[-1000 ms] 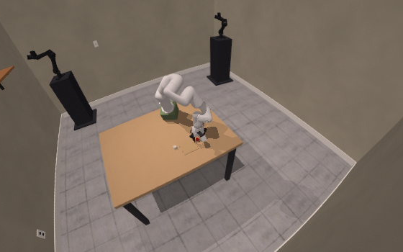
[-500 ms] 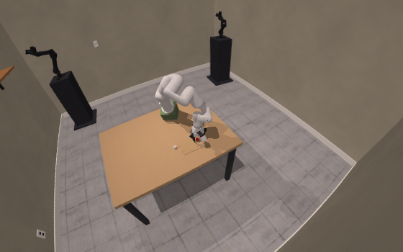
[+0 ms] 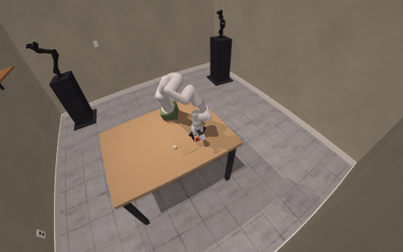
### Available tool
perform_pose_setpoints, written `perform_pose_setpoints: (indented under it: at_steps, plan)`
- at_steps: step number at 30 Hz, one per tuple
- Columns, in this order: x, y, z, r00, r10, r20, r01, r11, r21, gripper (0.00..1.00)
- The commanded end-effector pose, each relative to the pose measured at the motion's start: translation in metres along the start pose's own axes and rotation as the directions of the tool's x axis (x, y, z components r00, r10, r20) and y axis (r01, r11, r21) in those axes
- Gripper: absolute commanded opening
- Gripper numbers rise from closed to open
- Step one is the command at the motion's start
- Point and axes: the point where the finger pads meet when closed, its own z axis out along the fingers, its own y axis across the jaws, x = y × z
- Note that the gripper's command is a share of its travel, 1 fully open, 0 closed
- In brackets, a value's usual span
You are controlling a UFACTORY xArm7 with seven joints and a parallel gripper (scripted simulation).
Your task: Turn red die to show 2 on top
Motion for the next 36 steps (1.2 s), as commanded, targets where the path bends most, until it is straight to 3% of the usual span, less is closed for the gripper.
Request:
perform_pose_setpoints:
  at_steps: [1,5,12,36]
  plan:
    - [-0.016,-0.004,-0.001,1.0,-0.001,-0.006,0.001,1.0,0.001,1.0]
    - [-0.037,-0.007,-0.001,1.0,-0.001,-0.006,0.001,1.0,0.001,1.0]
    - [-0.052,-0.009,-0.001,1.0,-0.001,-0.006,0.001,1.0,0.001,1.0]
    - [-0.054,-0.009,-0.001,1.0,-0.001,-0.006,0.001,1.0,0.001,1.0]
